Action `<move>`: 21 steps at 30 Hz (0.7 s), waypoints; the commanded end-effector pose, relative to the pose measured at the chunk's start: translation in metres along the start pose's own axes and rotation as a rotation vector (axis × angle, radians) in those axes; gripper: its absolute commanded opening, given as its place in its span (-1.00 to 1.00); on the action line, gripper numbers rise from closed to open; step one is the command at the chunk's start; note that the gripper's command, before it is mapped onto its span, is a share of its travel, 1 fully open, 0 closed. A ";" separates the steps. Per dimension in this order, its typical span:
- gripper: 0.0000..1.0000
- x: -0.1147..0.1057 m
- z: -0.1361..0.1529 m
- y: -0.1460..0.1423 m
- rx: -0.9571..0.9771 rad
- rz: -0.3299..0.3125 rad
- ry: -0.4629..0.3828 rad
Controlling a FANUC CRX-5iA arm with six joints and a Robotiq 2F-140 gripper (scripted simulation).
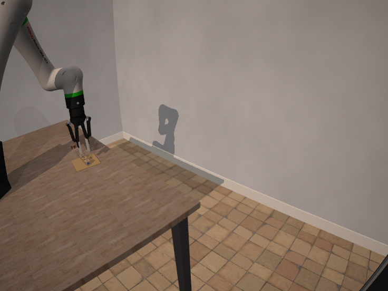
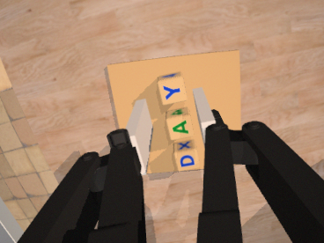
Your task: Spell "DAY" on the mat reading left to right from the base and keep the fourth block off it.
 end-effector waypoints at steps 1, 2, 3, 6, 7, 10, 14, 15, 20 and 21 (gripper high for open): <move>-0.50 -0.013 0.000 0.000 0.000 0.001 0.000; -0.50 -0.015 0.000 0.000 0.000 0.001 0.000; -0.50 -0.016 0.000 0.000 0.000 0.001 0.000; -0.50 -0.017 0.000 0.000 0.000 0.001 0.000; -0.50 -0.018 0.000 0.000 0.000 0.001 0.000; 1.00 -0.018 0.000 0.000 0.000 0.001 0.000; 1.00 -0.018 0.000 0.000 0.000 0.001 0.000; 1.00 -0.018 0.000 0.000 0.000 0.001 0.000; 1.00 -0.018 0.000 0.000 0.000 0.001 0.000; 1.00 -0.018 0.000 0.000 0.000 0.001 0.000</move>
Point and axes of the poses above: the point where the finger pads meet when closed, its own x axis out along the fingers, its own y axis across the jaws, z = x × y, the point moved 7 cm from there along -x, back along the fingers, and after that the axes turned 1 degree about x, right-handed, at the moved point
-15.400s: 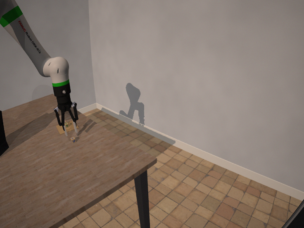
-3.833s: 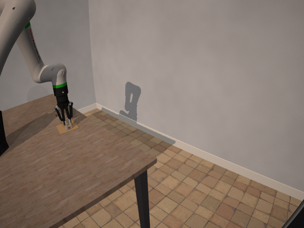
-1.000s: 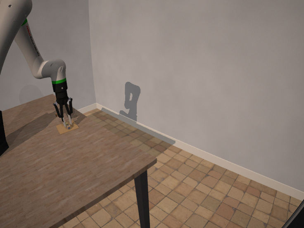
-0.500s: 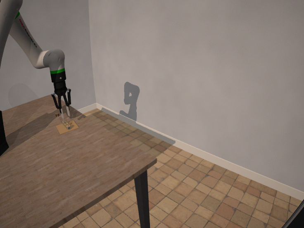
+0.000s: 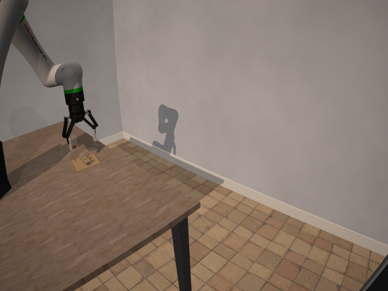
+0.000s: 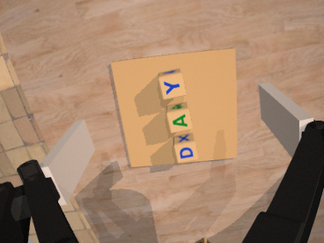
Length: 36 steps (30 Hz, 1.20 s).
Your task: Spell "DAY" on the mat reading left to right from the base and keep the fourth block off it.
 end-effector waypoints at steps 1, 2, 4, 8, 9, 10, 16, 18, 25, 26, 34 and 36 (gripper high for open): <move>1.00 0.000 0.000 0.000 0.000 0.000 0.000; 1.00 0.000 0.000 0.000 0.000 0.000 0.000; 1.00 0.000 0.000 0.000 0.000 0.000 0.000; 1.00 0.000 0.000 0.000 0.000 0.000 0.000; 1.00 0.000 0.000 0.000 0.000 0.000 0.000; 1.00 0.000 0.000 0.000 0.000 0.000 0.000; 1.00 -0.008 0.000 0.000 0.000 0.000 0.000; 1.00 -0.008 0.000 0.000 0.000 0.000 0.000; 1.00 -0.035 0.000 0.000 0.000 0.000 0.000; 1.00 -0.039 0.000 0.000 0.000 0.000 0.000; 1.00 -0.065 0.000 0.000 0.000 0.000 0.000; 1.00 -0.067 0.000 0.000 0.000 0.000 0.000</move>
Point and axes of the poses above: the point where the finger pads meet when closed, its own x axis out along the fingers, its own y axis across the jaws, z = x × y, the point moved 7 cm from there along -x, back along the fingers, and after that the axes turned 1 degree about x, right-handed, at the moved point
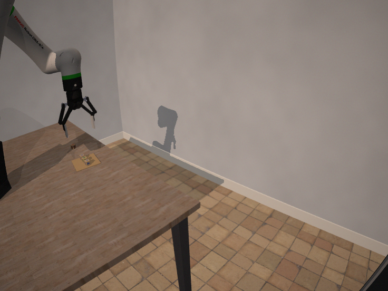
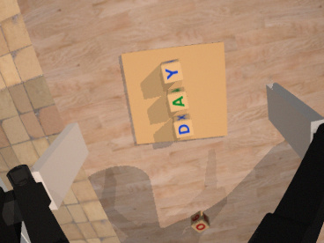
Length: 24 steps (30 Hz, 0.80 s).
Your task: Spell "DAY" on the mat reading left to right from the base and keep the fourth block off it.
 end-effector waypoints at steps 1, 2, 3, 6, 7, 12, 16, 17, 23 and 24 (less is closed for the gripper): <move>1.00 -0.004 0.000 0.000 0.000 0.000 0.000; 1.00 -0.006 0.000 0.000 0.000 0.000 0.000; 1.00 -0.007 0.000 0.000 0.000 0.000 0.000; 1.00 -0.007 0.000 0.000 0.000 0.000 0.000; 1.00 -0.007 0.000 0.000 0.000 0.000 0.000; 1.00 -0.007 0.000 0.000 0.000 0.000 0.000; 1.00 -0.007 0.000 0.000 0.000 0.000 0.000; 1.00 -0.007 0.000 0.000 0.000 0.000 0.000; 1.00 -0.007 0.000 0.000 0.000 0.000 0.000; 1.00 -0.007 0.000 0.000 0.000 0.000 0.000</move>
Point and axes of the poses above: the point where the finger pads meet when closed, its own x axis out along the fingers, its own y axis across the jaws, z = x × y, the point moved 7 cm from there along -x, back along the fingers, and after that the axes turned 1 degree about x, right-handed, at the moved point
